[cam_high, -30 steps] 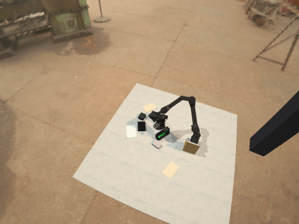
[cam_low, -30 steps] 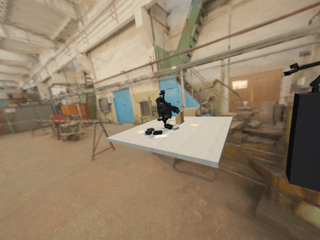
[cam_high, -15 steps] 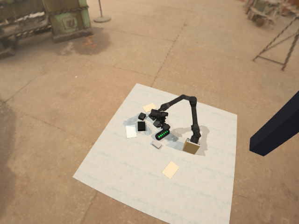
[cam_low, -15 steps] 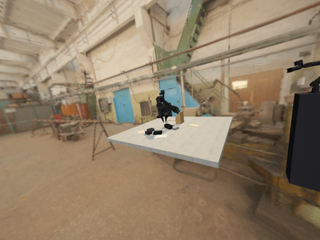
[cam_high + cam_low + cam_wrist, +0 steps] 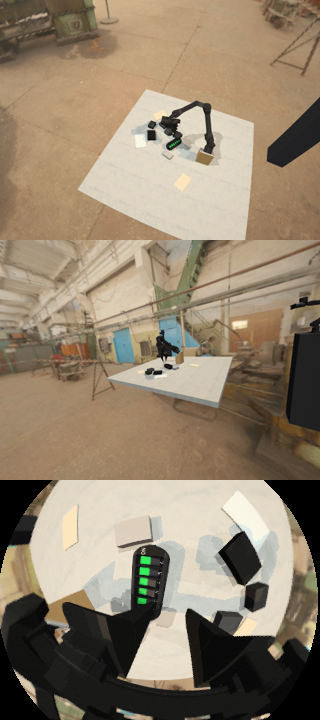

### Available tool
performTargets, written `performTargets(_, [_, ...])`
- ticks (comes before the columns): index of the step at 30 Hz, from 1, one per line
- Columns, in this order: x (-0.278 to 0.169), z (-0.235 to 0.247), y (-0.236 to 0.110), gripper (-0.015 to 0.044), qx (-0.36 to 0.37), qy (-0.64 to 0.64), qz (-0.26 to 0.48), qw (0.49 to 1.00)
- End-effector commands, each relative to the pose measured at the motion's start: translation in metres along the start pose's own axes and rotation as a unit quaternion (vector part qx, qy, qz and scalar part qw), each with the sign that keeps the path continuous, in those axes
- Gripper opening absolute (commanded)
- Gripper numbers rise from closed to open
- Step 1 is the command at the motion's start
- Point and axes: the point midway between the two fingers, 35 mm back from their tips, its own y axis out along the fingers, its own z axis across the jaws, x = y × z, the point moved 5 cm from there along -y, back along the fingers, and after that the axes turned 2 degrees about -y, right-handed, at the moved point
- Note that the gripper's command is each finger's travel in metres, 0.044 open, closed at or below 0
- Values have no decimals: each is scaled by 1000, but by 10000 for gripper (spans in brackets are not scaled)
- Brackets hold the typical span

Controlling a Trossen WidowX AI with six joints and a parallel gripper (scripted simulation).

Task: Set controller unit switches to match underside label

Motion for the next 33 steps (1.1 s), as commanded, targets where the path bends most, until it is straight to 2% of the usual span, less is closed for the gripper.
performTargets(1, [0,0,-1,26,2,1,-2,1000])
performTargets(2, [0,0,-1,0,2,1,-2,1000])
performTargets(16, [0,0,-1,0,2,1,-2,1000])
performTargets(33, [0,0,0,440,0,0,0,1000])
